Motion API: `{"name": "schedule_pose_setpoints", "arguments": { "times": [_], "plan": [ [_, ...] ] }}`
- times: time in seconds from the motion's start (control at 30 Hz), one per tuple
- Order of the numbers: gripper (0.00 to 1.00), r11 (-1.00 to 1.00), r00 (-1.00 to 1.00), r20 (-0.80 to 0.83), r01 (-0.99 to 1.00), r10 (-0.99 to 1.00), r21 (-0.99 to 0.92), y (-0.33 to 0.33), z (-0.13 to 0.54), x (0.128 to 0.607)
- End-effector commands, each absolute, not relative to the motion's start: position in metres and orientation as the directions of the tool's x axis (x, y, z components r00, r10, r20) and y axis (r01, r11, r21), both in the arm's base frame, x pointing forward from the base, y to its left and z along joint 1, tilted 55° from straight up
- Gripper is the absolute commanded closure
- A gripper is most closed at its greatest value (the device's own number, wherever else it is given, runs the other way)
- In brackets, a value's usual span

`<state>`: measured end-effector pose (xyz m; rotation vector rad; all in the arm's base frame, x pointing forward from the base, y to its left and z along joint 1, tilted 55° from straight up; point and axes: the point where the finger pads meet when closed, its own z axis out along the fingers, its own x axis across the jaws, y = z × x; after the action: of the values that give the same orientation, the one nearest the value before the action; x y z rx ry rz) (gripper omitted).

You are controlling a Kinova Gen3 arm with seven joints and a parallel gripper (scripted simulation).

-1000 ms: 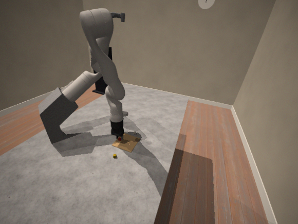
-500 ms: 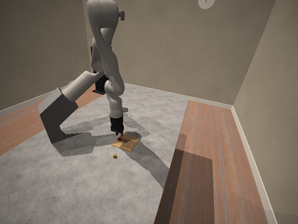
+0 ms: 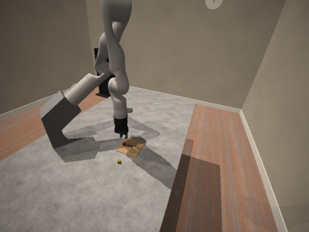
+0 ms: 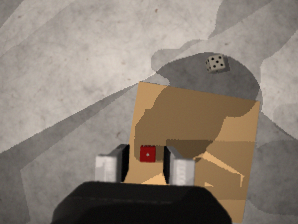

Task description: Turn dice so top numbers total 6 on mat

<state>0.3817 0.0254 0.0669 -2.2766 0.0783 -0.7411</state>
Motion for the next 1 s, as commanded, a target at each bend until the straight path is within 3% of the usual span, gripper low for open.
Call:
{"name": "schedule_pose_setpoints", "arguments": {
  "times": [0.0, 0.97],
  "plan": [
    [0.36, -0.743, 0.832, 0.492, 0.156, -0.256, -0.650, 0.019, 0.068, 0.380],
    [0.36, -0.743, 0.832, 0.492, 0.156, -0.256, -0.650, 0.003, 0.084, 0.367]
  ]
}}
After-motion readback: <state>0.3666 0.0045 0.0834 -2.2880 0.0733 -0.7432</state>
